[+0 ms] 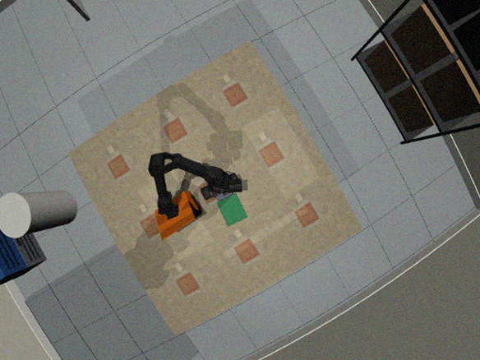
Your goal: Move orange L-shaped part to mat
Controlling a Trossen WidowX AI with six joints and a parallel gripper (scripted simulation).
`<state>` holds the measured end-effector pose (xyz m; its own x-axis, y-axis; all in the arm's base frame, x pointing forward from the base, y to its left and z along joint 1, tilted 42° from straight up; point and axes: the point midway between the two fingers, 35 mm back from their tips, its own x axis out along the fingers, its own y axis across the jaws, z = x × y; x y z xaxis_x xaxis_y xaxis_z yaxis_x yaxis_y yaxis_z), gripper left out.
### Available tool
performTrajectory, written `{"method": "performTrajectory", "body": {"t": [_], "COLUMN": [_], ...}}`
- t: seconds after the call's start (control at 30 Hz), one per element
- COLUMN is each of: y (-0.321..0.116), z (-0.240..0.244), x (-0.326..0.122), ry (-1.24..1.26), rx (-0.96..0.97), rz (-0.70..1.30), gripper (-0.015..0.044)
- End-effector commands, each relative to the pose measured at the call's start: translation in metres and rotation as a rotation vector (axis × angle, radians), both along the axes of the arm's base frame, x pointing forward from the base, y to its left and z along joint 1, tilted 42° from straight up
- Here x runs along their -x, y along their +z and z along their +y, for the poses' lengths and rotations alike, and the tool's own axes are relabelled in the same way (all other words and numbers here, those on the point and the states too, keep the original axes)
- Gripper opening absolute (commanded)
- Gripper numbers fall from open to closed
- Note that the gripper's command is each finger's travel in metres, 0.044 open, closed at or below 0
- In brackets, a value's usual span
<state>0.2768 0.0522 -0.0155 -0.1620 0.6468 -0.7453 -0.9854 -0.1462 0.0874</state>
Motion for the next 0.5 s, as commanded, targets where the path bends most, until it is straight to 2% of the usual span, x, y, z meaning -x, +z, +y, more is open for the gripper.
{"method": "performTrajectory", "body": {"t": [0.0,0.47], "y": [0.008,0.025], "z": [-0.005,-0.02], "x": [-0.003,-0.007], "ry": [-0.001,-0.001], "rx": [0.001,0.001], "rz": [-0.014,-0.014], "gripper": [0.0,0.0]}}
